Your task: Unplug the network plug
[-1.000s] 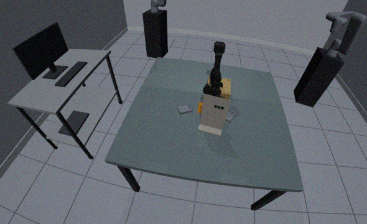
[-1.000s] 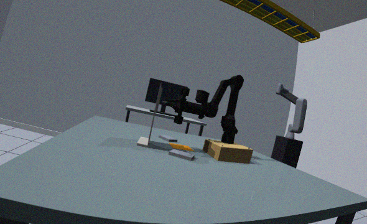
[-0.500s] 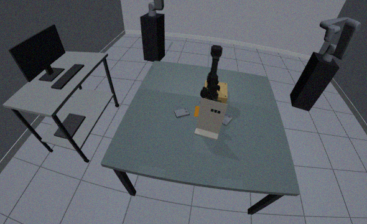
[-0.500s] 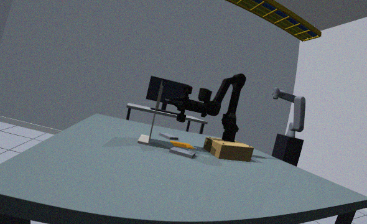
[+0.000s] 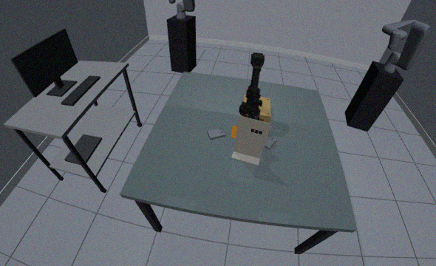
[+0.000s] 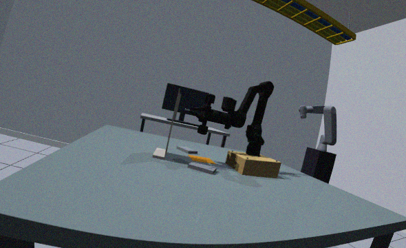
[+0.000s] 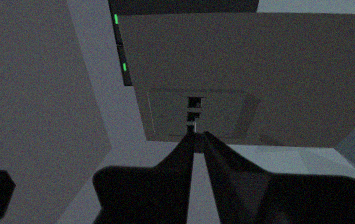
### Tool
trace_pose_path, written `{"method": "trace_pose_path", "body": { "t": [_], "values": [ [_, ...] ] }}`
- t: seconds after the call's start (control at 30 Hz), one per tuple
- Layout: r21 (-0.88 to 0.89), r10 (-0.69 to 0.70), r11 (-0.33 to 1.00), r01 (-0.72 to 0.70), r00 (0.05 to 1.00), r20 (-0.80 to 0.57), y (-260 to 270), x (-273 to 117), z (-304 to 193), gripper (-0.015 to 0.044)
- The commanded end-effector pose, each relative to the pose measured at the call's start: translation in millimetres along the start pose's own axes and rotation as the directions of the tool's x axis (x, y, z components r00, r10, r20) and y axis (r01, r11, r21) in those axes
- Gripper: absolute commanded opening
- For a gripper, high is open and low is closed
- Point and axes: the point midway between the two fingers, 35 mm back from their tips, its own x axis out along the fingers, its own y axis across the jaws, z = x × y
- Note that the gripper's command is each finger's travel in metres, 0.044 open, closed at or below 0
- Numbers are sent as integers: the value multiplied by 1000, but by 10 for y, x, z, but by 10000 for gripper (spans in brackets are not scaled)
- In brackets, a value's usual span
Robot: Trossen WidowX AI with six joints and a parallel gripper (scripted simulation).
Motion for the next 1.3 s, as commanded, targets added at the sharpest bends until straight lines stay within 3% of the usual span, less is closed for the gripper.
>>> {"method": "trace_pose_path", "body": {
  "t": [0.0, 1.27],
  "values": [
    [2, -10, 1000, 10, 1000, 4, -30, -37, -5, 0],
    [2, -2, 1000, 2, 1000, 0, 35, -175, -76, 0]
  ]
}}
